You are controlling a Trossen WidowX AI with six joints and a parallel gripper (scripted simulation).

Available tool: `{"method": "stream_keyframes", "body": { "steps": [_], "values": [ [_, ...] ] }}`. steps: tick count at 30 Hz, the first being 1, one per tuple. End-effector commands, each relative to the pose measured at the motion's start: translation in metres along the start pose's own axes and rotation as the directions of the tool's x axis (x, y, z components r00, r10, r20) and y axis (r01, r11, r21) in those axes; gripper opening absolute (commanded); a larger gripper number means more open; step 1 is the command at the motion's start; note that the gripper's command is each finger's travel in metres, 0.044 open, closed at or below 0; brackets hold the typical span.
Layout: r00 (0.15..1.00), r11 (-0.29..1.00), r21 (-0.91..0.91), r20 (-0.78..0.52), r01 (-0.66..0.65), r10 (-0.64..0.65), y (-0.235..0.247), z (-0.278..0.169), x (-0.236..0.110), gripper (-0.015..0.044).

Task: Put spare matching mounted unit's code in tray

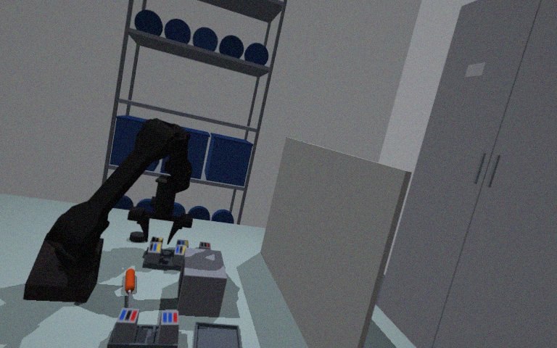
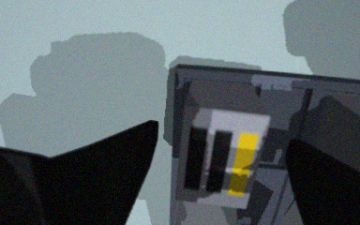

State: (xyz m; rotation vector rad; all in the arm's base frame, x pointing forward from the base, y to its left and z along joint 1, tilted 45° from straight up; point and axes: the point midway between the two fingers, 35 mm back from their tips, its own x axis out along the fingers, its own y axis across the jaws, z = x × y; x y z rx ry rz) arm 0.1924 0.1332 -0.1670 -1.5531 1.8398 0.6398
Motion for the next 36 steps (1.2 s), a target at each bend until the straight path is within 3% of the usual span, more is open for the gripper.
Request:
{"method": "stream_keyframes", "body": {
  "steps": [1, 21, 26, 34, 36],
  "values": [
    [1.0, 1.0, -0.008, -0.013, -0.002, 0.002, 0.002, -0.003, 0.01, 0.03],
    [1.0, 1.0, -0.008, -0.014, -0.002, 0.002, 0.002, -0.005, 0.024, 0.03],
    [1.0, 1.0, -0.002, -0.01, -0.004, 0.004, 0.002, -0.004, 0.023, 0.0169],
    [1.0, 1.0, -0.002, -0.01, -0.004, 0.004, 0.002, -0.004, 0.023, 0.0115],
    [1.0, 1.0, -0.002, -0.01, -0.004, 0.004, 0.002, -0.004, 0.023, 0.0063]
  ]
}}
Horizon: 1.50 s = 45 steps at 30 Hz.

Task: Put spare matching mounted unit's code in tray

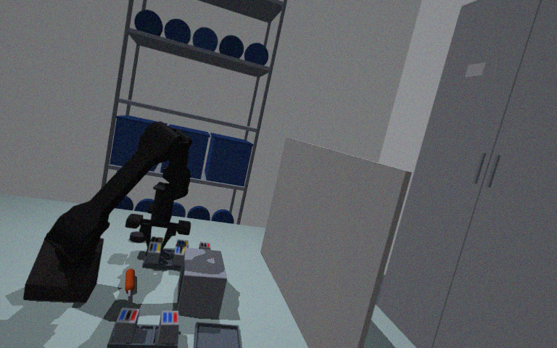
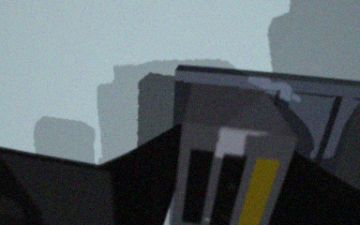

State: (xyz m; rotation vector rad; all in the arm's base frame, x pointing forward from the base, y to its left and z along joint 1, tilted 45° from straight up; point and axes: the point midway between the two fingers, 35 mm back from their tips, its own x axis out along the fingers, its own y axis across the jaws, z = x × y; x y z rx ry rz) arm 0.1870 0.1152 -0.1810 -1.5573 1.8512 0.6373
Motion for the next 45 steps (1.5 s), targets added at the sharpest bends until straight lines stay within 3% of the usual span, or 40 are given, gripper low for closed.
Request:
{"method": "stream_keyframes", "body": {
  "steps": [1, 3, 11, 22, 29, 39, 45],
  "values": [
    [1.0, 1.0, 0.0, 0.0, 0.0, 0.0, 0.0, 0.0, 0.0, 0.0037],
    [1.0, 1.0, 0.0, 0.0, 0.0, 0.0, 0.0, 0.0, 0.0, 0.0],
    [1.0, 1.0, 0.0, 0.0, 0.0, 0.0, 0.0, 0.0, -0.001, 0.0],
    [1.0, 1.0, -0.007, -0.001, 0.001, -0.001, 0.0, 0.0, -0.078, 0.0],
    [1.0, 1.0, -0.01, 0.006, 0.008, -0.008, 0.0, 0.002, -0.081, 0.0],
    [1.0, 1.0, -0.008, 0.001, 0.0, 0.0, 0.007, 0.006, -0.13, 0.0],
    [1.0, 1.0, -0.012, 0.01, -0.002, 0.002, -0.001, 0.001, -0.137, 0.0]
  ]
}}
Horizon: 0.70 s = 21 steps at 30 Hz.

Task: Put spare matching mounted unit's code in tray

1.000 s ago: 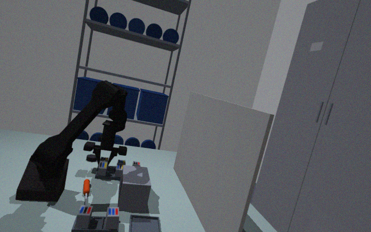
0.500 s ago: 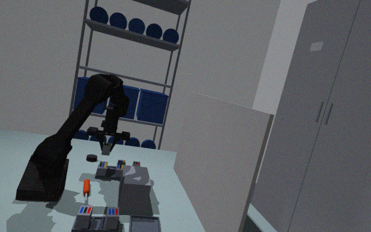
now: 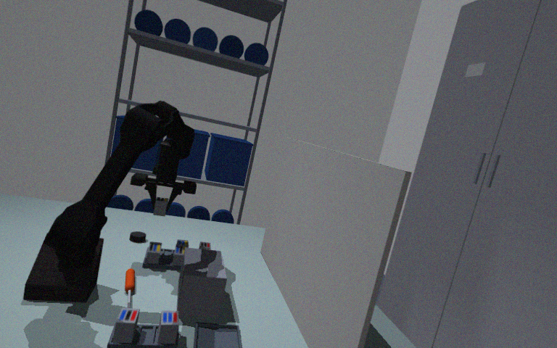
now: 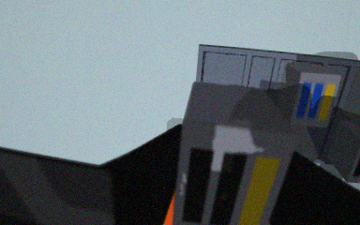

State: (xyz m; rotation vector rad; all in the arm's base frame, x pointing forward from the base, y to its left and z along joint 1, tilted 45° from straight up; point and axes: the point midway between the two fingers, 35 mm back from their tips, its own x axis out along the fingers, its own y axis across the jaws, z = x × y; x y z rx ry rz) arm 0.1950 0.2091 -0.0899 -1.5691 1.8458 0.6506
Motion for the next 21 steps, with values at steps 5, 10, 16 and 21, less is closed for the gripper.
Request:
{"method": "stream_keyframes", "body": {
  "steps": [5, 10, 16, 21],
  "values": [
    [0.999, 1.0, -0.009, 0.038, -0.008, 0.009, -0.04, -0.025, -0.016, 0.0],
    [0.998, 1.0, -0.017, 0.061, -0.007, 0.008, -0.07, -0.049, -0.024, 0.0],
    [0.997, 1.0, -0.022, 0.081, -0.001, 0.002, -0.105, -0.083, -0.029, 0.0],
    [0.996, 1.0, -0.022, 0.091, 0.006, -0.004, -0.13, -0.116, -0.032, 0.0]
  ]
}}
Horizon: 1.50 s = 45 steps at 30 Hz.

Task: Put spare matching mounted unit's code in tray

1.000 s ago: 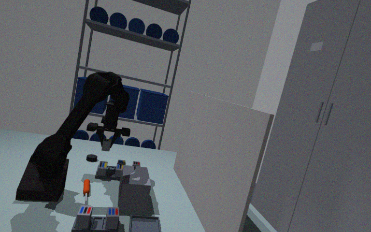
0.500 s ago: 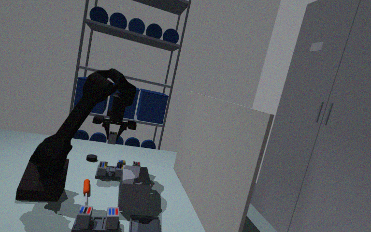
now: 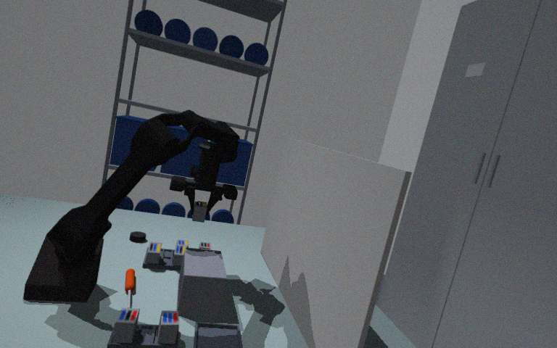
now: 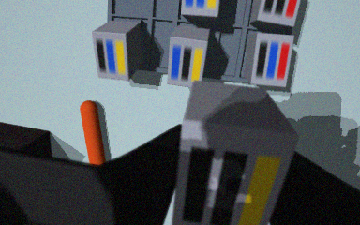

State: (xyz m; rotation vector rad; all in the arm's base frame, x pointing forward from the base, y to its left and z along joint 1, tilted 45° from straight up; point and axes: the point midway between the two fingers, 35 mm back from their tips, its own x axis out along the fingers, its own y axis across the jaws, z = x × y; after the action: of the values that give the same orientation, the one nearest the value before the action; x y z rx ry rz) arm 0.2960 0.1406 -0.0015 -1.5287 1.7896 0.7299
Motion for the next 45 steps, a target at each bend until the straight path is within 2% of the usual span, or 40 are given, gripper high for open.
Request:
{"method": "stream_keyframes", "body": {
  "steps": [1, 19, 36, 45],
  "values": [
    [1.0, 1.0, -0.001, 0.011, 0.013, -0.013, -0.021, -0.028, -0.006, 0.0],
    [0.999, 0.999, 0.011, -0.014, 0.032, -0.032, -0.073, -0.173, -0.01, 0.0],
    [0.994, 0.999, 0.032, -0.105, 0.012, -0.009, -0.062, -0.321, -0.006, 0.0],
    [0.994, 0.999, 0.034, -0.109, 0.01, -0.006, -0.061, -0.327, -0.004, 0.0]
  ]
}}
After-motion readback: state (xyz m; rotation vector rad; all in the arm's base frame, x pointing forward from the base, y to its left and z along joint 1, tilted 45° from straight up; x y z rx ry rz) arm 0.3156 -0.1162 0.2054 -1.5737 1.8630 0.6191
